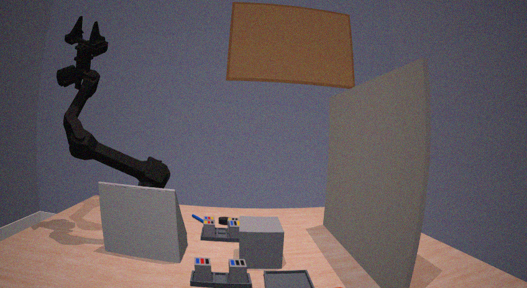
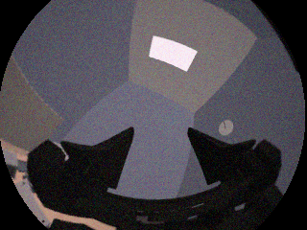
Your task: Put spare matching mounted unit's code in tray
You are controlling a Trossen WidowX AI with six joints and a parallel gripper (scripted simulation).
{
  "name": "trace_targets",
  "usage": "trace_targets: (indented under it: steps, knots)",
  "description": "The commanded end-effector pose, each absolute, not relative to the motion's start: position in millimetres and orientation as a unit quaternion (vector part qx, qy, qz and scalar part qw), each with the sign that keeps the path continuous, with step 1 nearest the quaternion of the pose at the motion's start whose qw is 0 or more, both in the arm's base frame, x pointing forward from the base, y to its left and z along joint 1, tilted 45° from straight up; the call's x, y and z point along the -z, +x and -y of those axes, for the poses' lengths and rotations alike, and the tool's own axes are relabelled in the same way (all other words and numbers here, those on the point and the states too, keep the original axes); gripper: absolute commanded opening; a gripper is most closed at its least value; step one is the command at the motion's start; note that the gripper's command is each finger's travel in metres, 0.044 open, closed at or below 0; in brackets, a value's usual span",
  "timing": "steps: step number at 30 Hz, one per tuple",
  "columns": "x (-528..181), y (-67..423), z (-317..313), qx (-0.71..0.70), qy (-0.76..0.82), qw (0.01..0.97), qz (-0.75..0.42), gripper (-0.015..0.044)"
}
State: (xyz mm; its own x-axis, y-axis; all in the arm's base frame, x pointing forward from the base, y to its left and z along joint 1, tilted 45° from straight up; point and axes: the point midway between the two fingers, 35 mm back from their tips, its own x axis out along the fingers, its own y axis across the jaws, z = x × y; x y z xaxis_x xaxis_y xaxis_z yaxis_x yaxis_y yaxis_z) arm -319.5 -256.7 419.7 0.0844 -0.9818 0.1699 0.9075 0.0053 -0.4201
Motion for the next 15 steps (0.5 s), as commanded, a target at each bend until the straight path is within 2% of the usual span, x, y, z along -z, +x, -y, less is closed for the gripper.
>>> trace_targets:
  steps: [1,7,15]
  knots:
    - [-419.7,-319.5,256.7,0.671,-0.217,0.704,-0.086,0.0426]
    - [-422.0,-317.6,256.5,0.671,-0.220,0.702,-0.087,0.0440]
    - [-504.6,-268.4,224.0,0.689,-0.330,0.640,-0.085,0.0440]
